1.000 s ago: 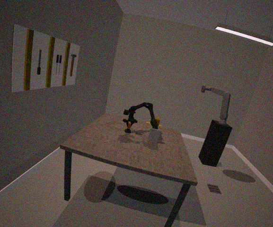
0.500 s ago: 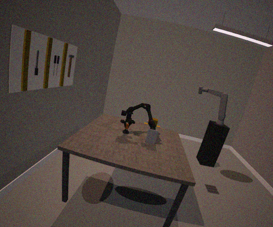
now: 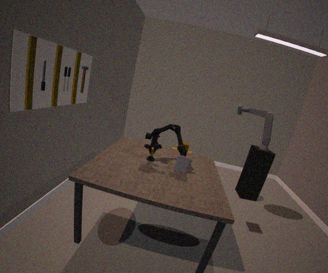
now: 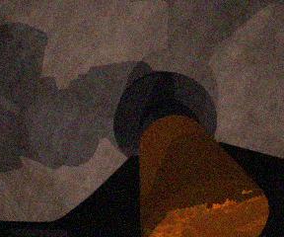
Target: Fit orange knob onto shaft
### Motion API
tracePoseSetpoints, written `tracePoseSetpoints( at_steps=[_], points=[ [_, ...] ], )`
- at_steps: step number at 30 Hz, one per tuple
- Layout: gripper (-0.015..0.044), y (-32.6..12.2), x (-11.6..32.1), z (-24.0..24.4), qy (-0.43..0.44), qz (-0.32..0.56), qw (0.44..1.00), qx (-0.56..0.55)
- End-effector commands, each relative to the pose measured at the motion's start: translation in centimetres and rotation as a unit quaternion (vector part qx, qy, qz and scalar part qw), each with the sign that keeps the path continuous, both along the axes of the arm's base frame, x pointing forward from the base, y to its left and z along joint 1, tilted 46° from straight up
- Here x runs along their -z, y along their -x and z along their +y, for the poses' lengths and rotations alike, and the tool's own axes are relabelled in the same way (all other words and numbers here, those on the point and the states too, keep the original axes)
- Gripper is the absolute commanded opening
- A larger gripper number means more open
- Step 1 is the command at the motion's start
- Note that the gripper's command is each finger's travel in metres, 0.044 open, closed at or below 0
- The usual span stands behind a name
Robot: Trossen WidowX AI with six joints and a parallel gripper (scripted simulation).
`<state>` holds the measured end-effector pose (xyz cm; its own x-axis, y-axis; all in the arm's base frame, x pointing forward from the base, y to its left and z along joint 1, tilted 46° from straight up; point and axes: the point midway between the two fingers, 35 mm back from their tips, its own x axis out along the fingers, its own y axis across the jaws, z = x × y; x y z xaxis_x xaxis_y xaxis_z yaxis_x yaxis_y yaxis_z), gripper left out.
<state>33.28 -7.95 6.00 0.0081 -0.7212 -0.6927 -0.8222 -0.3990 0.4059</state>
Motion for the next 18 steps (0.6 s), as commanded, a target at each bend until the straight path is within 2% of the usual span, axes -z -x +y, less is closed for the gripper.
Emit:
tracePoseSetpoints(
  at_steps=[1,18],
  points=[
    [0.0000,0.03,-0.02,0.17,0.001,0.040,0.998,-0.041],
    [0.0000,-0.23,0.28,-0.19,0.001,0.040,0.998,-0.041]
  ],
)
